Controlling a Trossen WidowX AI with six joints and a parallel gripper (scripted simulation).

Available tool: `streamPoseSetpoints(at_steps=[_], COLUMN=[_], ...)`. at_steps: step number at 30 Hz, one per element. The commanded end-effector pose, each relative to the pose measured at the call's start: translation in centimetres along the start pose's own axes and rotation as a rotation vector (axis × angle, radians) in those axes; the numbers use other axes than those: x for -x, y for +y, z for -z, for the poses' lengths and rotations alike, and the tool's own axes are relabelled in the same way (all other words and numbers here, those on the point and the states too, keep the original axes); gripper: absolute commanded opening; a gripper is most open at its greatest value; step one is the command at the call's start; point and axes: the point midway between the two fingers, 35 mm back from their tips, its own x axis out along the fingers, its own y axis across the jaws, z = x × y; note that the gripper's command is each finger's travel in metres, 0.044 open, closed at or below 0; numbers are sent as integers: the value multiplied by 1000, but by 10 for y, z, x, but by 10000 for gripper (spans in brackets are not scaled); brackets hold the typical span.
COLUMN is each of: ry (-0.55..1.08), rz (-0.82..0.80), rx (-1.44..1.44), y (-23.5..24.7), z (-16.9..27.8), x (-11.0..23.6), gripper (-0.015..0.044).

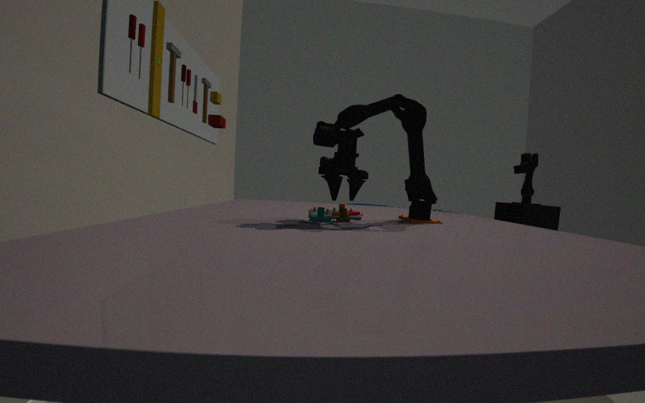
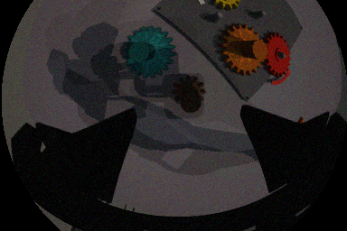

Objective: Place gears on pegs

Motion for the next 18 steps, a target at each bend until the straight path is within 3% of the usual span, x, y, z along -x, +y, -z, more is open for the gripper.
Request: streamPoseSetpoints(at_steps=[1, 18], ry=[10, 10], rz=[14, 14], rx=[6, 6], y=[-2, -2], z=[2, 3], x=[-10, -35], gripper=[440, 440])
